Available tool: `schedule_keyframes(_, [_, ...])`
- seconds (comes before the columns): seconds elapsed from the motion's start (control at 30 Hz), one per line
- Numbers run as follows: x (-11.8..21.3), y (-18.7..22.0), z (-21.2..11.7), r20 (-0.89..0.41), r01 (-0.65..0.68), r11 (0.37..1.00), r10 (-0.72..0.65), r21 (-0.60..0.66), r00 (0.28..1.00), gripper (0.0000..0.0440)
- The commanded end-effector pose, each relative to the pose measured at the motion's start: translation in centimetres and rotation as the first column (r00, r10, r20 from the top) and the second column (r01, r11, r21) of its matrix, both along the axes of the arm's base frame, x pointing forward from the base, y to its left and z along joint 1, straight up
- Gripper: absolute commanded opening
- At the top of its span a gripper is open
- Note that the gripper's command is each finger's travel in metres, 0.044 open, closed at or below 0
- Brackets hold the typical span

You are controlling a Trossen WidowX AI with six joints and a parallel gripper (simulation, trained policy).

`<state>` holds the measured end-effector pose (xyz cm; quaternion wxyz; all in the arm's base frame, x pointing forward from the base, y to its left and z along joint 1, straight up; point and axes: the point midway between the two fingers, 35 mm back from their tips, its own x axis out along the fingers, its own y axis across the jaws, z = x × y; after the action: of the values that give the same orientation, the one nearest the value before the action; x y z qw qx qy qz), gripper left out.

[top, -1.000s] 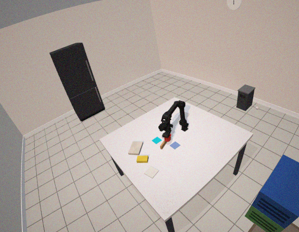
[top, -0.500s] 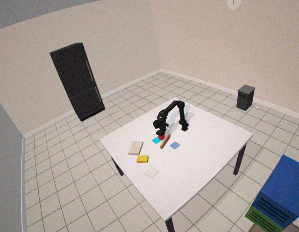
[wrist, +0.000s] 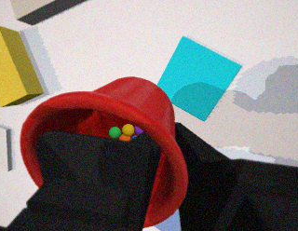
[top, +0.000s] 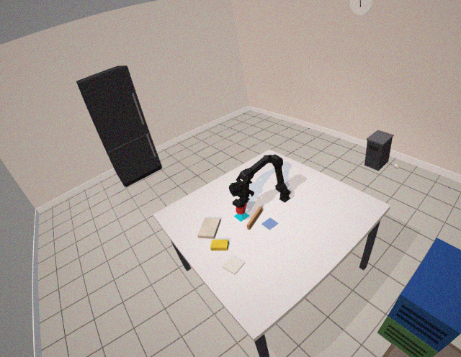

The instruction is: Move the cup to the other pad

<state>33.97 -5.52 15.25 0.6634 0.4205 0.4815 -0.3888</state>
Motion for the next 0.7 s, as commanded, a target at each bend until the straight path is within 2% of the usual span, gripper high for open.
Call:
schedule_keyframes(0.0, [0.1,-1.0,-0.7,-0.002,0.016,1.000,-0.016,-0.007,1.000,0.0000])
schedule_keyframes(0.67, [-0.9,-3.8,-6.2,-0.020,0.092,0.996,-0.092,-0.010,0.996,0.0008])
